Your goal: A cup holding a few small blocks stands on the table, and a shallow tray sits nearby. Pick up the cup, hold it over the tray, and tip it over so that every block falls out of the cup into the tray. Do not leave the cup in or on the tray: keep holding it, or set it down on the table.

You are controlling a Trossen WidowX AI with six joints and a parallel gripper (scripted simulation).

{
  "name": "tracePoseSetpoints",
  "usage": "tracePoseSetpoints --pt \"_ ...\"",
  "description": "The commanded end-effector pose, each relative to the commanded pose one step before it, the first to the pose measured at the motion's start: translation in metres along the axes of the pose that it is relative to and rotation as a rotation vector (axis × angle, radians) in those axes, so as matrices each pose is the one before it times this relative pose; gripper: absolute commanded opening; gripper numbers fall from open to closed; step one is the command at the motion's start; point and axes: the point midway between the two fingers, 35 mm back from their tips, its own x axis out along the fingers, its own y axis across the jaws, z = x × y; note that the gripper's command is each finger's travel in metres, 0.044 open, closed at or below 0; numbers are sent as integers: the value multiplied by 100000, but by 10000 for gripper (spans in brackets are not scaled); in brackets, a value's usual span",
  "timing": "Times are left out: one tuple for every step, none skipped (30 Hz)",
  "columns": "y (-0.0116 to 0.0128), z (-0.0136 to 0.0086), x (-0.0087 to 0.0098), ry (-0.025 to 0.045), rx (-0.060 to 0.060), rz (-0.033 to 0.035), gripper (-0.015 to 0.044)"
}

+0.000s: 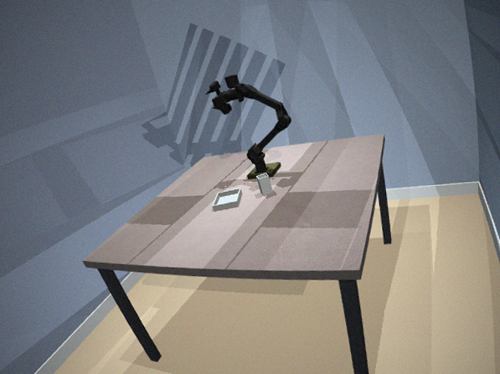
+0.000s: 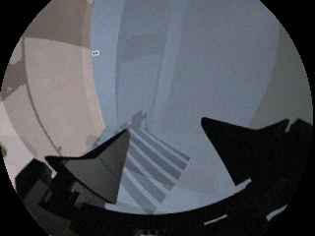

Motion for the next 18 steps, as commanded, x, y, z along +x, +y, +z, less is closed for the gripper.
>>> tracePoseSetpoints --pt "1089 2923 545 -14692 8126 773 440" --pt "329 691 173 -3616 1999 441 440" --pt "346 686 174 -3603 1986 526 440" --pt "362 679 175 -3588 1972 610 440" --pt "379 673 176 -3570 1958 694 440" --pt "395 666 177 -3551 1945 779 440" --pt "412 658 178 -3530 1932 863 440" --pt "428 650 179 -3506 1918 947 440" --pt "444 642 180 -3480 1905 1030 440" --pt "460 632 181 -3451 1891 1114 440" --pt "476 623 183 -3421 1878 1197 440" --pt "492 613 184 -3388 1864 1279 440" --pt "508 602 186 -3353 1851 1361 440" --pt "523 591 187 -3315 1838 1442 440" --pt "512 582 156 -3297 1763 1461 440" --pt "527 570 157 -3258 1751 1539 440" --pt "541 558 160 -3217 1739 1617 440" --pt "555 546 162 -3173 1728 1694 440"
